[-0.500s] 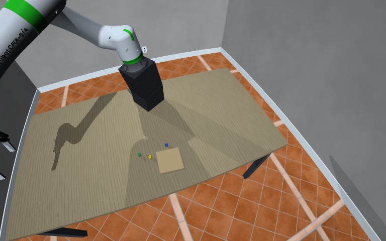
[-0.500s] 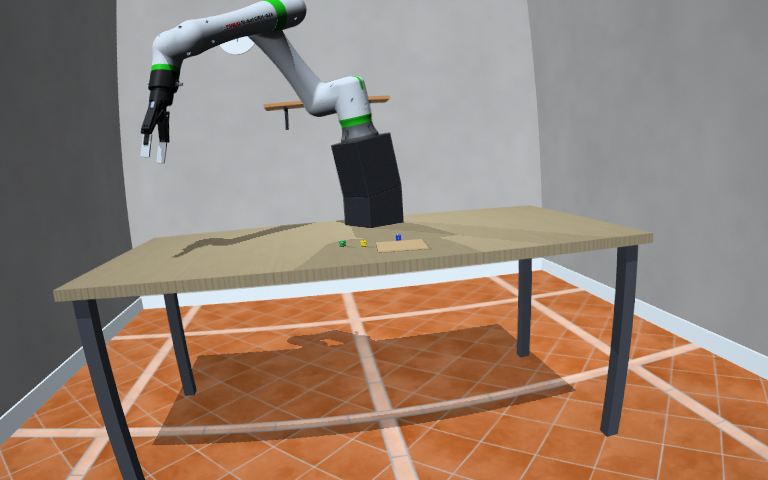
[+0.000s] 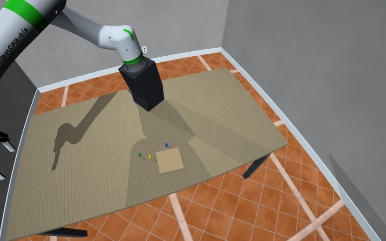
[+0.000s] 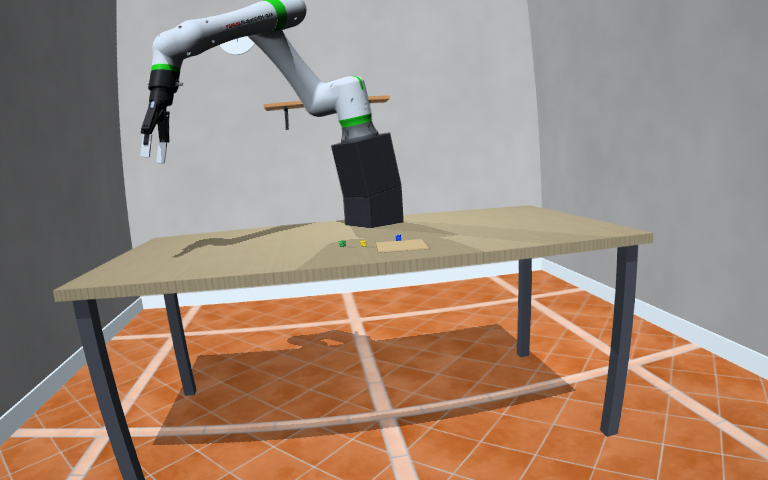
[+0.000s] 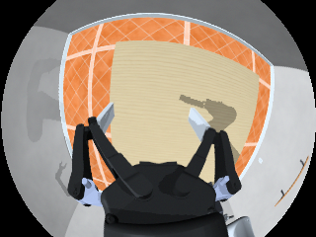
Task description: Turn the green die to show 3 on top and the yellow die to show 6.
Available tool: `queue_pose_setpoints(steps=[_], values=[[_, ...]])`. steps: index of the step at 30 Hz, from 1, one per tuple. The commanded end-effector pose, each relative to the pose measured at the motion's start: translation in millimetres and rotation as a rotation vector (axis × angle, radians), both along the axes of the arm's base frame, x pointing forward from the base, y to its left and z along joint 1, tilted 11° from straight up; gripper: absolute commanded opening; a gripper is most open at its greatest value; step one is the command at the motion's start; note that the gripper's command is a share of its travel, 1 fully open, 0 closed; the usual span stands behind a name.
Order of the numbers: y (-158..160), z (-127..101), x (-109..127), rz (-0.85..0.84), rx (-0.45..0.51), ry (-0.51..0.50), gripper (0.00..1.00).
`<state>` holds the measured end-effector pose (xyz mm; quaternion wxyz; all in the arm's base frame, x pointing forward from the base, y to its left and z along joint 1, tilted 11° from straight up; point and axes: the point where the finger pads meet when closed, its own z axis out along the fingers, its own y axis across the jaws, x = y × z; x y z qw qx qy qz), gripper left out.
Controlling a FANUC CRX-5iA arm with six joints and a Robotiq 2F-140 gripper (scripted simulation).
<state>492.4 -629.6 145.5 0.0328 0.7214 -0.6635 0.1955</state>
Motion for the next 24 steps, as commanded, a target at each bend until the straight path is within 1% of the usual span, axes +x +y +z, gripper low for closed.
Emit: queue_pose_setpoints(steps=[1, 3, 5, 7, 8, 10, 11, 12, 13, 14, 15, 16, 17, 19, 20, 22, 23, 24], values=[[0, 0, 0, 0.0, 0.0, 0.0, 1.0], [0, 0, 0, 0.0, 0.0, 0.0, 1.0], [9, -5, 6, 0.011, 0.001, 0.005, 1.0], [37, -22, 22, 0.046, 0.006, 0.023, 1.0], [60, -35, 33, 0.074, 0.009, 0.036, 1.0], [60, -35, 33, 0.074, 0.009, 0.036, 1.0], [89, -50, 45, 0.11, 0.012, 0.053, 1.0], [89, -50, 45, 0.11, 0.012, 0.053, 1.0], [115, -64, 53, 0.153, 0.015, 0.073, 1.0], [123, -69, 57, 0.153, 0.015, 0.073, 1.0], [123, -69, 57, 0.153, 0.015, 0.073, 1.0], [151, -83, 63, 0.202, 0.017, 0.096, 1.0], [163, -89, 67, 0.202, 0.017, 0.096, 1.0], [163, -89, 67, 0.202, 0.017, 0.096, 1.0], [200, -108, 72, 0.257, 0.019, 0.12, 1.0], [205, -110, 73, 0.257, 0.019, 0.12, 1.0], [234, -124, 74, 0.317, 0.019, 0.145, 1.0], [246, -130, 75, 0.317, 0.019, 0.145, 1.0]])
